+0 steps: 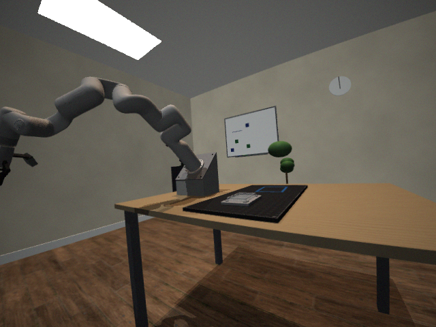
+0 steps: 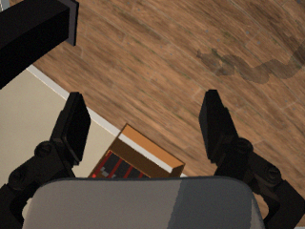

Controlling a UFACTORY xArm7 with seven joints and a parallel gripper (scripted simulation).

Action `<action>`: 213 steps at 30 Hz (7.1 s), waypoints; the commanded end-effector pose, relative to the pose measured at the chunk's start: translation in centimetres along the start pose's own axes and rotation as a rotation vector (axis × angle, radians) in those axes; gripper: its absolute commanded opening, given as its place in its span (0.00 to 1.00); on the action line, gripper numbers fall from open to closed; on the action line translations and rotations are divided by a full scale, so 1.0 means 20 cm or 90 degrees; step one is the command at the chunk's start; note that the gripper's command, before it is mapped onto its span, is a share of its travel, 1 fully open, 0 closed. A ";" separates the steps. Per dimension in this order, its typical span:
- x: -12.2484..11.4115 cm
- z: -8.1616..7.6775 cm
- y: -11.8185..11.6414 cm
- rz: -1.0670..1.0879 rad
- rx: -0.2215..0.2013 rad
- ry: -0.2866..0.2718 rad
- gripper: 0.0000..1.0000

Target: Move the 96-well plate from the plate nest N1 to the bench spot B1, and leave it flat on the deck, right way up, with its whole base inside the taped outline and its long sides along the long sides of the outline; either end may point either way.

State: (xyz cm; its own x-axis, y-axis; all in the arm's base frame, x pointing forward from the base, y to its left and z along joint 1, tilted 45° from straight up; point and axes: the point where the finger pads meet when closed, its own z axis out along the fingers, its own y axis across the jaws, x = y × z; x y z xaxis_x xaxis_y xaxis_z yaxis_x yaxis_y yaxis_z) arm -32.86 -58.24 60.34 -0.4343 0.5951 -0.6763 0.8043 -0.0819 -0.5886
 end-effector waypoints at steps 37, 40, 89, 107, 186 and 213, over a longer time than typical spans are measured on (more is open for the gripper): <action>-0.08 0.10 0.40 -0.149 -0.140 -0.022 1.00; -0.10 0.12 0.47 -0.149 -0.140 -0.022 1.00; -0.26 0.10 1.45 -0.402 -0.342 -0.101 1.00; -0.30 -0.01 1.82 -0.542 -0.436 -0.165 1.00; -0.21 -0.92 3.18 -1.073 -0.681 -0.505 1.00; -0.05 -1.37 3.51 -1.274 -0.725 -0.672 1.00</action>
State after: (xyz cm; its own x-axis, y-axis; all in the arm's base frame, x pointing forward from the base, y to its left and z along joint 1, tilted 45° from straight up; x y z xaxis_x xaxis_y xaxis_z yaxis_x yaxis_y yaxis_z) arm 33.83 -44.23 31.97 -0.3365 -0.9412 -0.0312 -0.8572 0.3199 -0.4036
